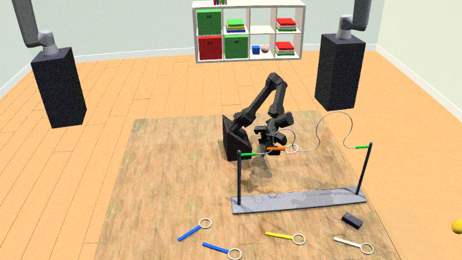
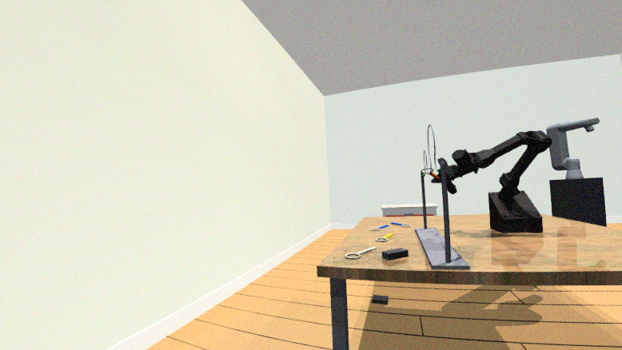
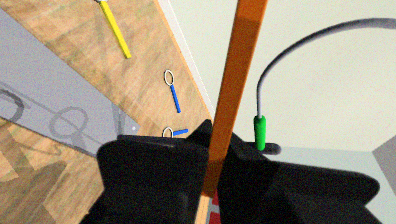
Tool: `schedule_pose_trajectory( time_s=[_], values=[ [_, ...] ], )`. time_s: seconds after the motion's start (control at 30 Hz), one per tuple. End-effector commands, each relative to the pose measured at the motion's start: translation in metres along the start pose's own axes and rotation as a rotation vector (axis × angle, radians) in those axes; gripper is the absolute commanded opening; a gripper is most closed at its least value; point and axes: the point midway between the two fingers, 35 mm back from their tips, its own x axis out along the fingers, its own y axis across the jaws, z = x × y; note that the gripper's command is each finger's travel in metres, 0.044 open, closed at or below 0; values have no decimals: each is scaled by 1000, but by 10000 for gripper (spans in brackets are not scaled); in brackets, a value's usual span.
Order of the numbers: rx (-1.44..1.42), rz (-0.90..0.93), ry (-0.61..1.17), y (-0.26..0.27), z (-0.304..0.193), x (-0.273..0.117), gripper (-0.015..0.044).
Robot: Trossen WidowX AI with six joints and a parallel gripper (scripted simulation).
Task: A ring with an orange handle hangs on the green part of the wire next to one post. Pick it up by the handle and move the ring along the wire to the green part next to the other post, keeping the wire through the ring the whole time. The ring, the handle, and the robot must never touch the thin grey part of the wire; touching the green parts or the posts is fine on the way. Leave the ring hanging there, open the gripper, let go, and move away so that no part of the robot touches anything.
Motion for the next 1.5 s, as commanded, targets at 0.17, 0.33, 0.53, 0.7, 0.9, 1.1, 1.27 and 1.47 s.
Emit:
schedule_pose_trajectory(
  time_s=[0.17,0.33,0.53,0.7,0.9,1.1,1.27,1.47],
  values=[
    [-98,-75,-2,-23,7,-6,-150],
    [-147,-103,5,-32,8,-8,-150],
    [-191,-128,10,-40,9,-10,-150],
    [-230,-151,16,-47,11,-12,-150],
    [-268,-173,21,-53,13,-14,-150],
    [-307,-195,26,-60,15,-16,-150],
    [-337,-212,30,-65,17,-18,-150],
    [-368,-230,34,-70,19,-20,-150]
  ],
)
